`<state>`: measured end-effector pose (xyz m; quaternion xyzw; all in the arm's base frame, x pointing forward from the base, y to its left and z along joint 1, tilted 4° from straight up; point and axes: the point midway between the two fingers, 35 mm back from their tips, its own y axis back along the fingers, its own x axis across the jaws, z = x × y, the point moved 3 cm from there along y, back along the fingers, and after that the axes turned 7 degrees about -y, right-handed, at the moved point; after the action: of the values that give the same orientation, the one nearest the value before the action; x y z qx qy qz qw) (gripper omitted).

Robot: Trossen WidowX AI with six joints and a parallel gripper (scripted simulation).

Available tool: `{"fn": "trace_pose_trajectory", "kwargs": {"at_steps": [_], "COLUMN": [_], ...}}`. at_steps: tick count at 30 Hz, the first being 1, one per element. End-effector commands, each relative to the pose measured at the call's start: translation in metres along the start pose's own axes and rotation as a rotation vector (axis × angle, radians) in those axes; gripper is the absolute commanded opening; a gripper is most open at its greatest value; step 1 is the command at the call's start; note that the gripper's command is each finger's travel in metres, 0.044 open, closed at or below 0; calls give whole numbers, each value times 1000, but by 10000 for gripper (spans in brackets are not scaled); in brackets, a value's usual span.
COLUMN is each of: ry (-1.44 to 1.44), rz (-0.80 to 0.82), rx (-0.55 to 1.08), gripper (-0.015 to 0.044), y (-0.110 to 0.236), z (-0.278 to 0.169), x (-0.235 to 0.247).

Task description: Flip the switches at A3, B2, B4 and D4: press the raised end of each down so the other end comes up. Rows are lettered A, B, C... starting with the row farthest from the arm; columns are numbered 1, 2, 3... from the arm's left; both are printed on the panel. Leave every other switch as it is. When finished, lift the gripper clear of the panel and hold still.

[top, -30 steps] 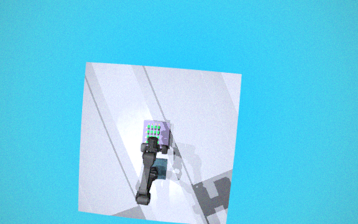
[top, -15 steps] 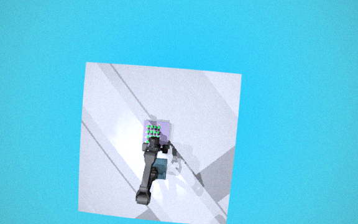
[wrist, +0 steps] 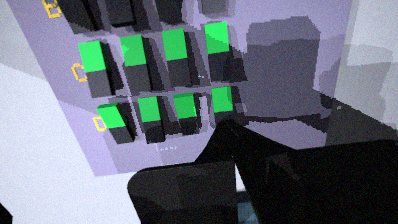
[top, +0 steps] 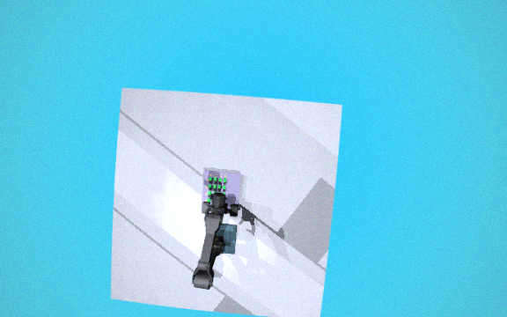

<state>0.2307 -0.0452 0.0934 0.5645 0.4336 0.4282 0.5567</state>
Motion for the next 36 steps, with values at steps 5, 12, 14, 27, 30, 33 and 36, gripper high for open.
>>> {"fn": "trace_pose_trajectory", "kwargs": {"at_steps": [5,12,14,27,30,33,36], "ry": [3,3,3,3,3,3,3], "rz": [-3,-3,-3,-3,-3,-3,-3], "rx": [2,2,2,2,2,2,2], "gripper": [0,0,0,0,0,0,0], "y": [-1,-1,-1,-3,-4,-4,-4], "z": [0,0,0,0,0,0,0], "x": [0,0,0,0,0,0,0]}}
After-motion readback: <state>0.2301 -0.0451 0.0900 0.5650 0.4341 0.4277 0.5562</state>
